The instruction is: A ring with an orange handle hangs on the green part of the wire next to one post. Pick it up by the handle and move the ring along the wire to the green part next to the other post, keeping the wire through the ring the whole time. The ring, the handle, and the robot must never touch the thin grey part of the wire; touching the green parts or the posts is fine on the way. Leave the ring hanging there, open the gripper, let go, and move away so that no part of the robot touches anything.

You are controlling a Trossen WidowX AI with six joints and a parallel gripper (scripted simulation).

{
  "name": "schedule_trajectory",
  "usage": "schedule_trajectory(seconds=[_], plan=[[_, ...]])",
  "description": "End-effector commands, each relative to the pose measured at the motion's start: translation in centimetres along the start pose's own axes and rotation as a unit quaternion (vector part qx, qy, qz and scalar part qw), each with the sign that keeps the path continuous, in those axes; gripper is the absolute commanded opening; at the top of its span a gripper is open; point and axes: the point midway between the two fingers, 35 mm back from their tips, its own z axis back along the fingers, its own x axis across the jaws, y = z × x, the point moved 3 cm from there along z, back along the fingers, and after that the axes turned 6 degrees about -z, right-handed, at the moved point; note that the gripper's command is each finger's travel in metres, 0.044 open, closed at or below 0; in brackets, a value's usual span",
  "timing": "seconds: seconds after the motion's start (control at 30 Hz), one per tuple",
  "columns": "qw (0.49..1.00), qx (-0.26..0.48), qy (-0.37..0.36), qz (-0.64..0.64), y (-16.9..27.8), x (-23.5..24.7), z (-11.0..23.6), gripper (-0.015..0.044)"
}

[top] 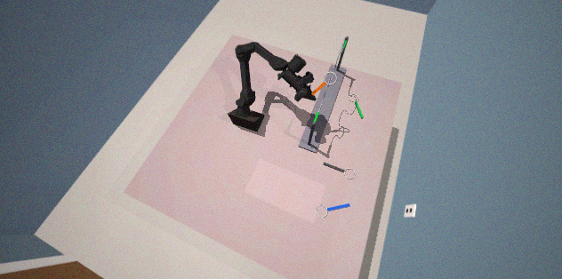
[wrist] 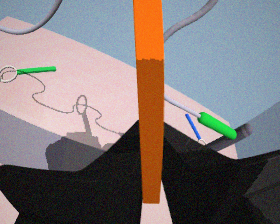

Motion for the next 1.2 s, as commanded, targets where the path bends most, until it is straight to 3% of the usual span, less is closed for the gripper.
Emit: schedule_trajectory(seconds=[0.0, 0.57, 1.17], plan=[[0.998, -0.002, -0.03, -0.053, 0.2, 0.7, -0.1, -0.015], [0.963, -0.015, -0.132, -0.234, 0.0, 3.0, -0.1, -0.015], [0.879, -0.027, -0.232, -0.415, -1.2, 5.2, 0.4, -0.015]])
